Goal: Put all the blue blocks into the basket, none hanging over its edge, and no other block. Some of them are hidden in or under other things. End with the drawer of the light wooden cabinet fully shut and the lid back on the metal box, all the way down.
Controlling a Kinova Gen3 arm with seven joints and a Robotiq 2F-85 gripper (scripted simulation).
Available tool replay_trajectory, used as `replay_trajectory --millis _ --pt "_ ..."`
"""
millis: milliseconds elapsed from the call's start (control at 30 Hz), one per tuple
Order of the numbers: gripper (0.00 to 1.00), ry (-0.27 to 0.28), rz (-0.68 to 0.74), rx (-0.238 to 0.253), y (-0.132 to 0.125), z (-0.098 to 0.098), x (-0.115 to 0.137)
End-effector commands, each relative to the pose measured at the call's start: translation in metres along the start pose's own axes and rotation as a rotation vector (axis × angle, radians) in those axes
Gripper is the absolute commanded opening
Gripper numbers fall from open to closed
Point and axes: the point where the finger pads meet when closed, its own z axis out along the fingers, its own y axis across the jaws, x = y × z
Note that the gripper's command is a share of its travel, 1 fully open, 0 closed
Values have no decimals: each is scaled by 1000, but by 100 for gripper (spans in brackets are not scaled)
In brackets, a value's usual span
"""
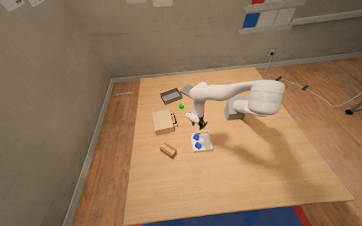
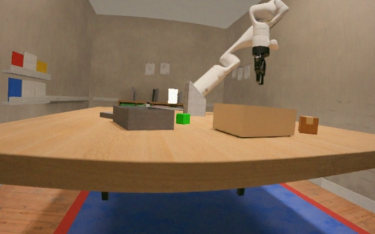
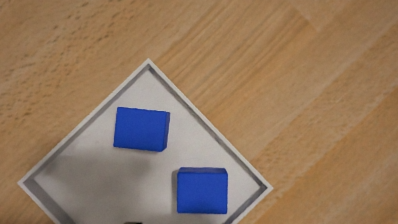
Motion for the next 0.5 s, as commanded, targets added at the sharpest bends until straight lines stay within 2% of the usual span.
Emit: replay_trajectory --millis 0,467 --pt "61 1 0 -1 0 -2 0" --pt "61 0 -4 -1 2 -3 0"
